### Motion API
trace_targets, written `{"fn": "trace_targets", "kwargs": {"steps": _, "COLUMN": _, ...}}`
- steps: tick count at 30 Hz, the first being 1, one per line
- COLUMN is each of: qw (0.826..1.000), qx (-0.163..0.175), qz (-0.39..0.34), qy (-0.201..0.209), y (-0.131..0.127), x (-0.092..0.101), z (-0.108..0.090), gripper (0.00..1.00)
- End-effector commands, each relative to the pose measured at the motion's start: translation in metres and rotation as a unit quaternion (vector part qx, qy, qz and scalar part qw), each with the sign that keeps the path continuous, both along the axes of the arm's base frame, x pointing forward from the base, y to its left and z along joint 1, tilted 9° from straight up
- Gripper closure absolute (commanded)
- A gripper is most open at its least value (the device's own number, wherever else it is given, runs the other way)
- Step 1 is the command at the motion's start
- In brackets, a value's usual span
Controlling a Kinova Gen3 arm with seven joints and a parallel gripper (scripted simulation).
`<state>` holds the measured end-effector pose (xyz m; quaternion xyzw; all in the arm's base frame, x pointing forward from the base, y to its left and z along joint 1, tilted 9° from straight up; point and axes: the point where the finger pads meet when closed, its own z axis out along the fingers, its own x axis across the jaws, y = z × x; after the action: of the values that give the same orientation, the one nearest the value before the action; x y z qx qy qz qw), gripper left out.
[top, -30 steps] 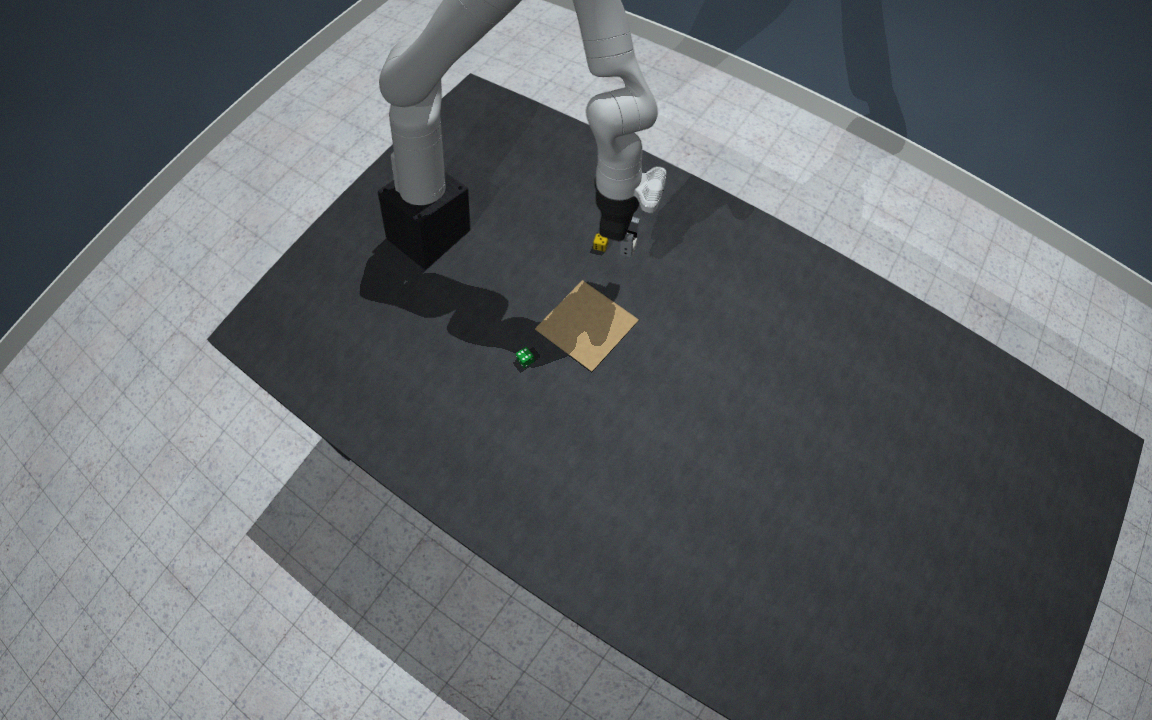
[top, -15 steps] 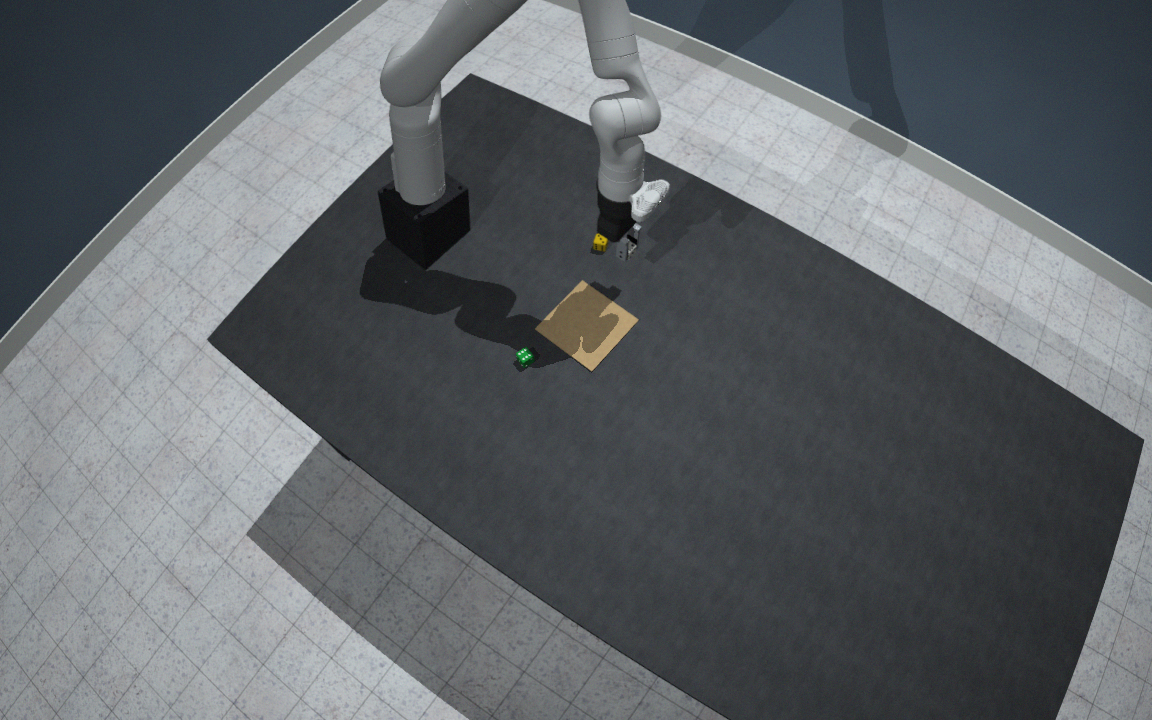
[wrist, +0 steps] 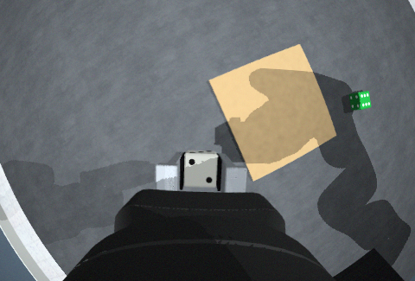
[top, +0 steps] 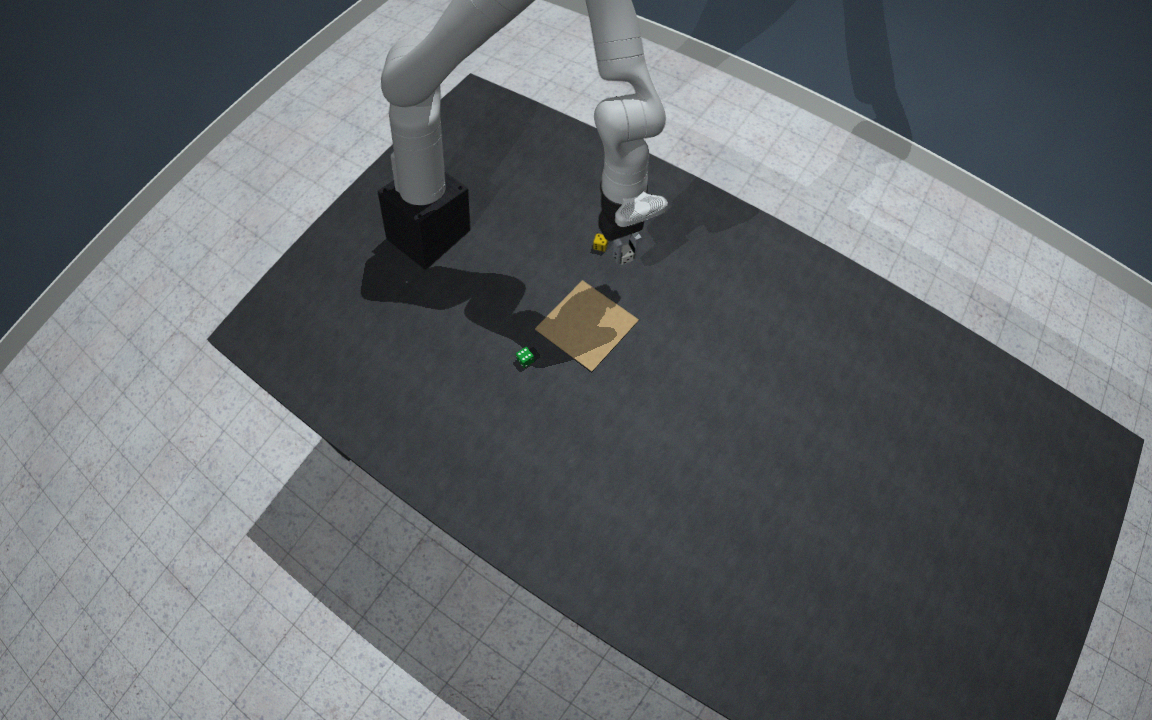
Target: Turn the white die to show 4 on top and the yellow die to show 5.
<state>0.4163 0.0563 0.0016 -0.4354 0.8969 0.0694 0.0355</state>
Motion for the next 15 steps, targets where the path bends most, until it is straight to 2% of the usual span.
{"fn": "trace_targets", "kwargs": {"steps": 1, "qw": 1.000, "qx": -0.003, "qz": -0.018, "qy": 0.007, "y": 0.0018, "x": -0.0010, "z": -0.0020, "gripper": 0.51}}
{"fn": "trace_targets", "kwargs": {"steps": 8, "qw": 0.988, "qx": -0.003, "qz": -0.150, "qy": 0.028, "y": -0.0003, "x": -0.0021, "z": -0.0038, "gripper": 0.51}}
{"fn": "trace_targets", "kwargs": {"steps": 15, "qw": 0.959, "qx": -0.003, "qz": -0.281, "qy": 0.047, "y": -0.0004, "x": -0.0033, "z": -0.0046, "gripper": 0.51}}
